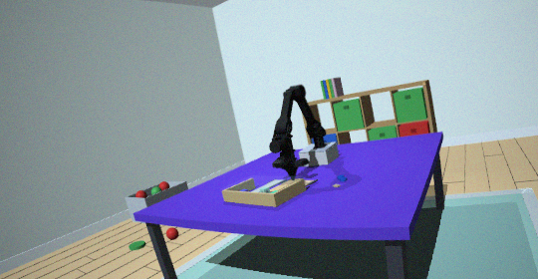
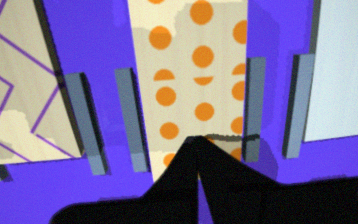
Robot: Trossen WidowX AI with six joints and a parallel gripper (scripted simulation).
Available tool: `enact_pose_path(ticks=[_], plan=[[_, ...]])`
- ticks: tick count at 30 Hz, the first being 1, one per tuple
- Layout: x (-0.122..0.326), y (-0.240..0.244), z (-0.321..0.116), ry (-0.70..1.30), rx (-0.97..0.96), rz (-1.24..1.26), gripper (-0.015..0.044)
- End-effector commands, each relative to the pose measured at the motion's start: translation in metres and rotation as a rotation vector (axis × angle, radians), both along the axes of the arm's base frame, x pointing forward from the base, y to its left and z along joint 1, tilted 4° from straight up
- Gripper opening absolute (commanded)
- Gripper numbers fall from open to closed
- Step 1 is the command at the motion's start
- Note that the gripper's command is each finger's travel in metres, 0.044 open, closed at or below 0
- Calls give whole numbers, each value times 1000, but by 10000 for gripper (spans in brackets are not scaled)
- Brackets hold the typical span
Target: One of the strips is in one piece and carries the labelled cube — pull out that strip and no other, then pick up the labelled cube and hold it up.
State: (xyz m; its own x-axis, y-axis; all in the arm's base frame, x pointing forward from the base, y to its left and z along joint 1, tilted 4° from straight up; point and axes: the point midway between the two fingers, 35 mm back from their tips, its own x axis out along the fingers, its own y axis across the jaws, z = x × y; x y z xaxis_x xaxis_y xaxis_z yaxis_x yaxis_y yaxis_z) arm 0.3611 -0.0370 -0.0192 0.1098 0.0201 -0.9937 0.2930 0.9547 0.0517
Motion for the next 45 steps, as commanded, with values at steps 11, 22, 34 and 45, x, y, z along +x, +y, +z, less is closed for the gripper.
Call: enact_pose_path(ticks=[11,22,34,45], plan=[[-26,7,-8,25,3,-5,0],[-41,12,-10,26,3,-5,0],[-60,17,-12,27,4,-5,0],[-75,22,-13,29,4,-5,0]])
